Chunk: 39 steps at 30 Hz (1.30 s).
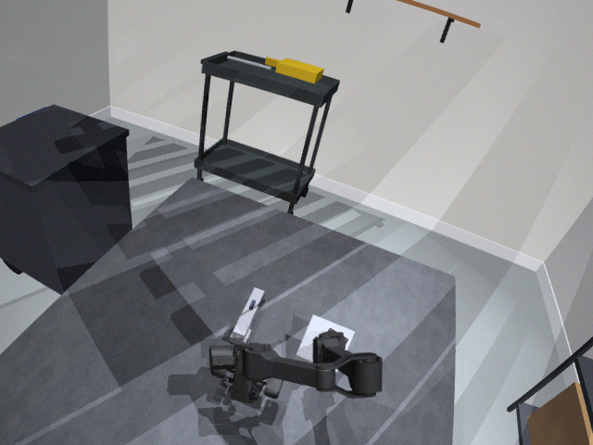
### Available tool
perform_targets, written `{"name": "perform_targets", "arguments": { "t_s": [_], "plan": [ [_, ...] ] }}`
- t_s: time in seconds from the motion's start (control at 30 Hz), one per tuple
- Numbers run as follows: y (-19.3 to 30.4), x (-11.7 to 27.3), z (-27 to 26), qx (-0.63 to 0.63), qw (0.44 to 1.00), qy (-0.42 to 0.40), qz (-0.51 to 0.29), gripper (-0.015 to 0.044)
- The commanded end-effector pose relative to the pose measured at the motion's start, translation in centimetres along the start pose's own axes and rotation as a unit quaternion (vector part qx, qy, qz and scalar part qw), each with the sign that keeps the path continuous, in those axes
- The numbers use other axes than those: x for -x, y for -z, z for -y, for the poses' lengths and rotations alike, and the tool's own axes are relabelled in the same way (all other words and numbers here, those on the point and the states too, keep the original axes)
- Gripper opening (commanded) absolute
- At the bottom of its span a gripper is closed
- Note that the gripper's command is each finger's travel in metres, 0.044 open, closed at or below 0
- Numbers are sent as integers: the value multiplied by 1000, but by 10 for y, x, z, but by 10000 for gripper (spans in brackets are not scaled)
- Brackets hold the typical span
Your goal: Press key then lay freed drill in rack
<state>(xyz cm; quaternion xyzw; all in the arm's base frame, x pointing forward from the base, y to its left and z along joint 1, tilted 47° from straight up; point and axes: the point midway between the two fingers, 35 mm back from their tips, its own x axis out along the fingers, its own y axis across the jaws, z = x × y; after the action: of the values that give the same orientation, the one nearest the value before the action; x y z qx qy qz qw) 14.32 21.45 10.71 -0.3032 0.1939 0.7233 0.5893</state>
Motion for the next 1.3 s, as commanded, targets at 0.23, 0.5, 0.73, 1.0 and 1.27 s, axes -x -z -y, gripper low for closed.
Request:
{"name": "perform_targets", "arguments": {
  "t_s": [0.23, 0.5, 0.73, 1.0, 1.27],
  "plan": [
    [0, 0, 0, 0, 1000, -1, -1, 394],
    [1, 23, -1, -1, 1000, 0, -6, 440],
    [2, 48, 0, -1, 1000, 0, -7, 440],
    [0, 78, 0, -1, 1000, 0, -7, 440],
    [21, 80, 23, -43, 998, 48, -18, 440]
  ]
}}
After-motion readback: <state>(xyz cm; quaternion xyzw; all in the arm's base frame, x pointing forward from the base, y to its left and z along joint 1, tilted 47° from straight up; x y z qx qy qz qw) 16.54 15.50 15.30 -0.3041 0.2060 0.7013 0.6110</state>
